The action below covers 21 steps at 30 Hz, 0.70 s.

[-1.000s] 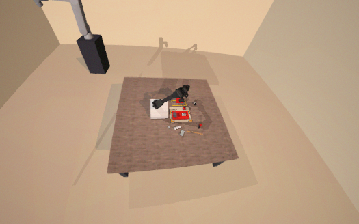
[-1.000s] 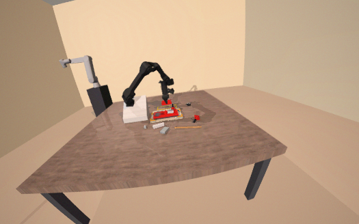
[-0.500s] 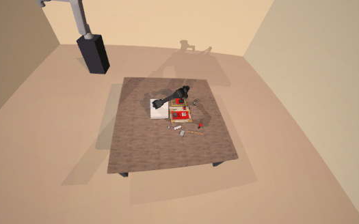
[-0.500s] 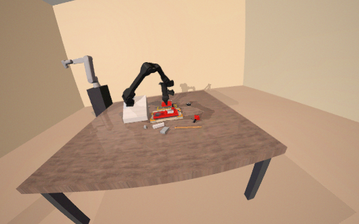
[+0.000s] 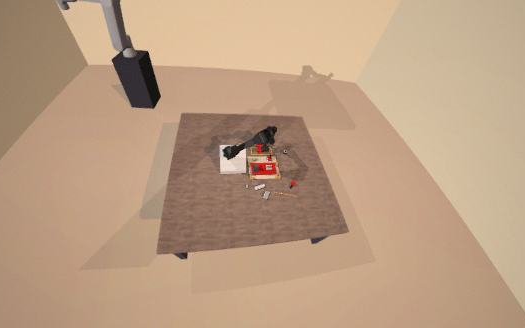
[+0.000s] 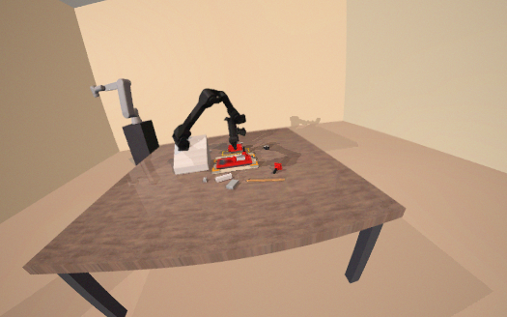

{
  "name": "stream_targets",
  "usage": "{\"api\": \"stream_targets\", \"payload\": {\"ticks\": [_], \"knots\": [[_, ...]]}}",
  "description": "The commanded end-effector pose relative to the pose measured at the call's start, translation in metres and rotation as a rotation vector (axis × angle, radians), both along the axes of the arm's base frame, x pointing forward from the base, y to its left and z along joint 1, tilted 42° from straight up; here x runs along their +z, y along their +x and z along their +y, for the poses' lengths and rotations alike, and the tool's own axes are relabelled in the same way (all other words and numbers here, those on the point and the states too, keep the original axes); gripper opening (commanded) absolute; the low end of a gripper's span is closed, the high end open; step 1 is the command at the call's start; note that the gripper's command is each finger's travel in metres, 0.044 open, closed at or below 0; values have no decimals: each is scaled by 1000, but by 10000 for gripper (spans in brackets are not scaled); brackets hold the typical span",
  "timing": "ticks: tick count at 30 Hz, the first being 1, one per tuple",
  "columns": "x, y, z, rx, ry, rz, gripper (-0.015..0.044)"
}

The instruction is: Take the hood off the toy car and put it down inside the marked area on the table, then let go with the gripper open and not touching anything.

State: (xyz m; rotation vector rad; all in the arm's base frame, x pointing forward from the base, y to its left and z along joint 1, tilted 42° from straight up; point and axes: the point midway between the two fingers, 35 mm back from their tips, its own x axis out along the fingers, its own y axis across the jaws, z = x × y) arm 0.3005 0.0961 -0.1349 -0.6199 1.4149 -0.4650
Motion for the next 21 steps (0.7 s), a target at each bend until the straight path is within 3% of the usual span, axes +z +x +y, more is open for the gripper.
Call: {"api": "stream_targets", "payload": {"ticks": [1, 21], "knots": [[-1, -1, -3, 3, -7, 3, 0], [-9, 0, -10, 3, -7, 3, 0]]}}
